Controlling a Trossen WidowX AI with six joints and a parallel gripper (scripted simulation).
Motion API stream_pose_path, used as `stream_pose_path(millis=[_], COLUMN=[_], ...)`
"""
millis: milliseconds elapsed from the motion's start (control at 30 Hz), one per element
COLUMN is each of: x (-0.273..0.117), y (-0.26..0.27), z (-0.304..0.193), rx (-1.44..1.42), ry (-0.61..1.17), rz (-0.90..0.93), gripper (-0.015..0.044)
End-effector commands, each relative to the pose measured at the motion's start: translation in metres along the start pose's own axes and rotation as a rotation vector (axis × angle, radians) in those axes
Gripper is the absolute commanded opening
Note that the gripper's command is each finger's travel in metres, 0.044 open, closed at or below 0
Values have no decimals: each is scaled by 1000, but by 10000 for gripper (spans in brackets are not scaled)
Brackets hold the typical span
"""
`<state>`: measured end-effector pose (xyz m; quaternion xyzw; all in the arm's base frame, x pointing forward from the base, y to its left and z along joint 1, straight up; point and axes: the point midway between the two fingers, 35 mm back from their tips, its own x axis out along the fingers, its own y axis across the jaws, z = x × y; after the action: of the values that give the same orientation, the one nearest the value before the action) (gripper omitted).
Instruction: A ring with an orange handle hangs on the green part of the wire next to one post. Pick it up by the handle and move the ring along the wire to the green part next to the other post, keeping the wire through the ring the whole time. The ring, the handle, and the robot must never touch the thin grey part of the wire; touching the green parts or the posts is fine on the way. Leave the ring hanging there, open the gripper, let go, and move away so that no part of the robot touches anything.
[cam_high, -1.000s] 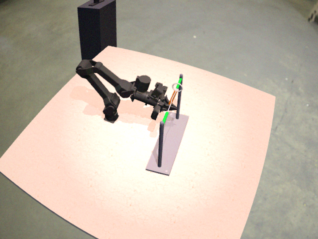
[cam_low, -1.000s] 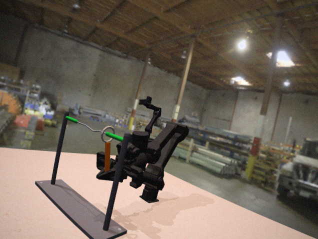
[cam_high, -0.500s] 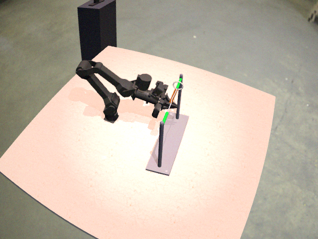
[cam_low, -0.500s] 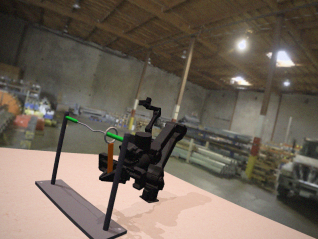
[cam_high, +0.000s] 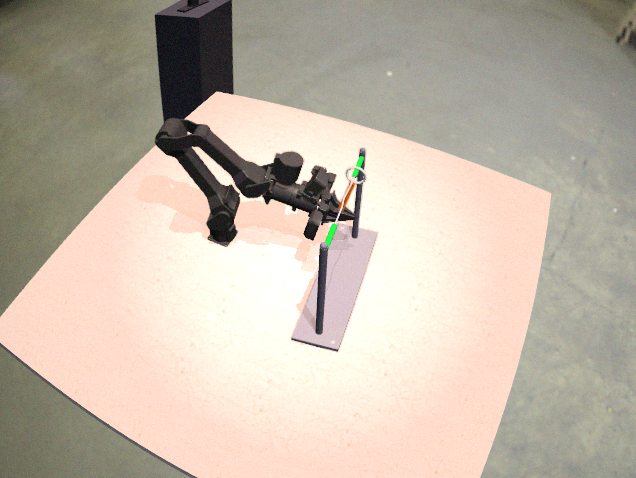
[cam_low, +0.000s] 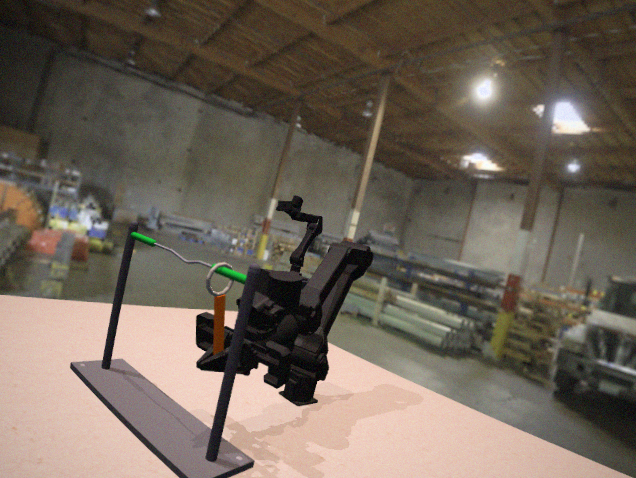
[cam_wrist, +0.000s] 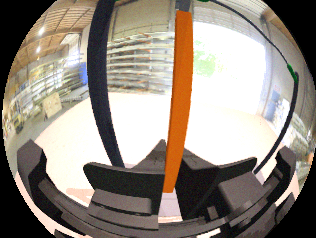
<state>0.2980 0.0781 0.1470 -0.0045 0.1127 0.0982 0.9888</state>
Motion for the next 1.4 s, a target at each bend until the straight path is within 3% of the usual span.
stream_pose_path(millis=[0, 333, 733, 1367], x=[0, 0, -1, -30], y=[0, 0, 0, 0], z=[-1, -1, -1, 2], rx=[3, 3, 0, 2], ry=[1, 1, 2, 4], rz=[-4, -4, 0, -2], gripper=[-150, -150, 160, 160])
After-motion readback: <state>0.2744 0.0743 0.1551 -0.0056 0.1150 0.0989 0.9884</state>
